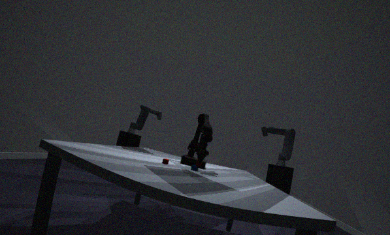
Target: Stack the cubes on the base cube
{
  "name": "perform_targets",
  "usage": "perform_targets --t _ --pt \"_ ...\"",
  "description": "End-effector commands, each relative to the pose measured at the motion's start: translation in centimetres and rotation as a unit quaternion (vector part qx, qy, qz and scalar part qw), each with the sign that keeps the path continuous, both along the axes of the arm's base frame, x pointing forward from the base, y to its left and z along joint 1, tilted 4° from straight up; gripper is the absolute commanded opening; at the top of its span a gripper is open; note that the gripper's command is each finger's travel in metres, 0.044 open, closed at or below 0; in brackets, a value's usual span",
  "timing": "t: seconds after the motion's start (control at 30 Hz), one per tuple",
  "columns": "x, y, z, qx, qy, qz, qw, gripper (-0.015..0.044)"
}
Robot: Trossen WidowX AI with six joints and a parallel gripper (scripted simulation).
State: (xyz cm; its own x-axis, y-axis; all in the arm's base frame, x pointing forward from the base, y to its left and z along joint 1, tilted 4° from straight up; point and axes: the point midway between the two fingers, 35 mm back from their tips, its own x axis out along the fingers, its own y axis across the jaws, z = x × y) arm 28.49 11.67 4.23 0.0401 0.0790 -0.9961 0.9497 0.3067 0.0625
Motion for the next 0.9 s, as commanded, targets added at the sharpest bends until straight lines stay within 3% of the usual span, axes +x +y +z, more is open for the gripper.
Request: perform_targets --t 0.0,0.07,0.2,0.87 --pt "0.0 -0.1 -0.1 -0.003 -0.001 -0.002 1.0 0.0105" --pt "0.0 -0.1 -0.1 -0.003 -0.001 -0.002 1.0 0.0105" --pt "0.0 -0.1 -0.1 -0.003 -0.001 -0.002 1.0 0.0205" --pt "-0.1 -0.2 2.4 0.0 0.0 0.0 1.0 0.0205"
